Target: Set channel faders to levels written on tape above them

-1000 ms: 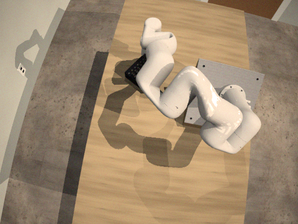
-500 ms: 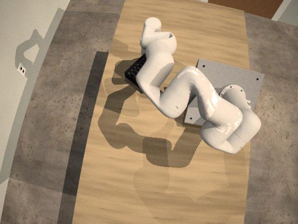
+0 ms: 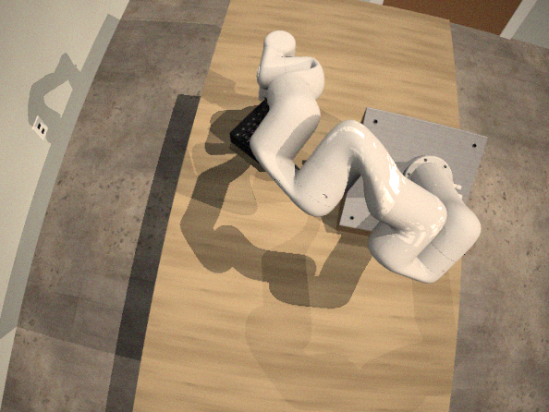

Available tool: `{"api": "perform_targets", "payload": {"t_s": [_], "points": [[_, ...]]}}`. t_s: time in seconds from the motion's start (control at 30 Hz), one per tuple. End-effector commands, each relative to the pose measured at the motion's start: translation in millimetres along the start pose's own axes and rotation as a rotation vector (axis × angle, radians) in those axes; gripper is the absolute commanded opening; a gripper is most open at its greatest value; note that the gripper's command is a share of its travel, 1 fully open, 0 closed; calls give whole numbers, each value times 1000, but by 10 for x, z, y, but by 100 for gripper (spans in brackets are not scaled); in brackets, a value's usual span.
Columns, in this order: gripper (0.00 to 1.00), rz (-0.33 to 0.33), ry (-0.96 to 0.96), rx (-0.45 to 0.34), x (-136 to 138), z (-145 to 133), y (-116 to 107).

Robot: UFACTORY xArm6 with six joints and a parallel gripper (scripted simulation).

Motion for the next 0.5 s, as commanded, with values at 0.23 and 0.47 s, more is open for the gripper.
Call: {"api": "perform_targets", "payload": {"t_s": [0.23,0.47], "points": [[0,1,-1,-4,2,-14,-179],[0,1,-1,-4,2,-13,-370]]}}
Point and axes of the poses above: the point where the finger pads meet when closed, its own y axis out along the fingers, its own x axis across the jaws, z = x × y, the point moved 8 cm from there along -y, back along the fingers, and after that the axes turned 5 degrees about -y, right-handed, at the moved point
